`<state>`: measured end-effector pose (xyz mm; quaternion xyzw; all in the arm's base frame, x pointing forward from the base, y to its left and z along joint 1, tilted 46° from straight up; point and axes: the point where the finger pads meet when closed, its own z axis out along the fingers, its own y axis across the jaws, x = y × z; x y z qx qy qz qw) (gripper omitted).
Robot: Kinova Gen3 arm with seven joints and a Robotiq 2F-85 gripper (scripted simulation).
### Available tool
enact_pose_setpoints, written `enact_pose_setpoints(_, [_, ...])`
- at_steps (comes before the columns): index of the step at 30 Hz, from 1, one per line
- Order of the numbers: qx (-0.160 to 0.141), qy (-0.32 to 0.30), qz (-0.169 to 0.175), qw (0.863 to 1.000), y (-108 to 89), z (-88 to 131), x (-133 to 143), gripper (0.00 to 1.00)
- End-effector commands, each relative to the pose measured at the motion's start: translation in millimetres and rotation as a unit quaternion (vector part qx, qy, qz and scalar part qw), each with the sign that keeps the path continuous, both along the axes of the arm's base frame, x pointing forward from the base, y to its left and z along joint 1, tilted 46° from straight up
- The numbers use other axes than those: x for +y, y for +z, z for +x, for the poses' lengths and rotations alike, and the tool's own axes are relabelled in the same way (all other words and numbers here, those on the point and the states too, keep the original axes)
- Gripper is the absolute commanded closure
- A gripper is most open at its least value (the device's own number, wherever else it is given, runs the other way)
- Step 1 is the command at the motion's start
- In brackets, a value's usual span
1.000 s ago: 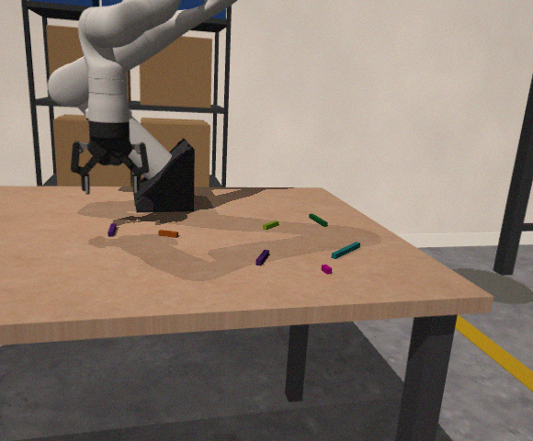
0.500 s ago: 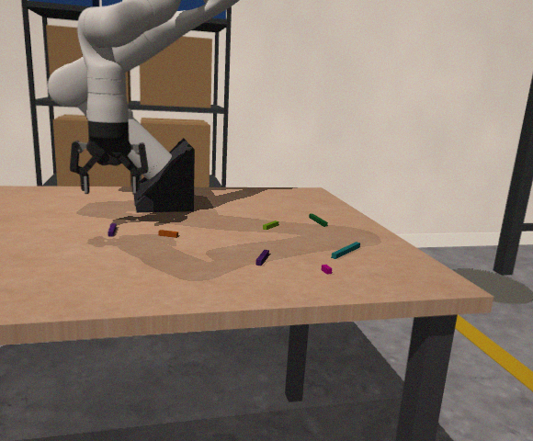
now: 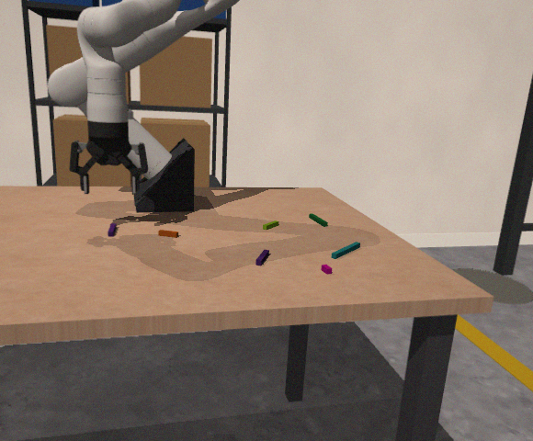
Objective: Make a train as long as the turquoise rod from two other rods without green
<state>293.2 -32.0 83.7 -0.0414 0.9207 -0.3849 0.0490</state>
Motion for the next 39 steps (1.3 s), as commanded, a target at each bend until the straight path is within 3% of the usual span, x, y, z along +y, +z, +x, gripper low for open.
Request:
enact_pose_setpoints(1, [-0.001, 0.0, 0.0, 1.0, 0.2, 0.2, 0.3, 0.0])
enact_pose_setpoints(9, [-0.001, 0.0, 0.0, 1.0, 0.2, 0.2, 0.3, 0.0])
enact_pose_setpoints(10, [-0.001, 0.0, 0.0, 1.0, 0.2, 0.2, 0.3, 0.76])
enact_pose_setpoints(39, [-0.001, 0.0, 0.0, 1.0, 0.2, 0.2, 0.3, 0.76])
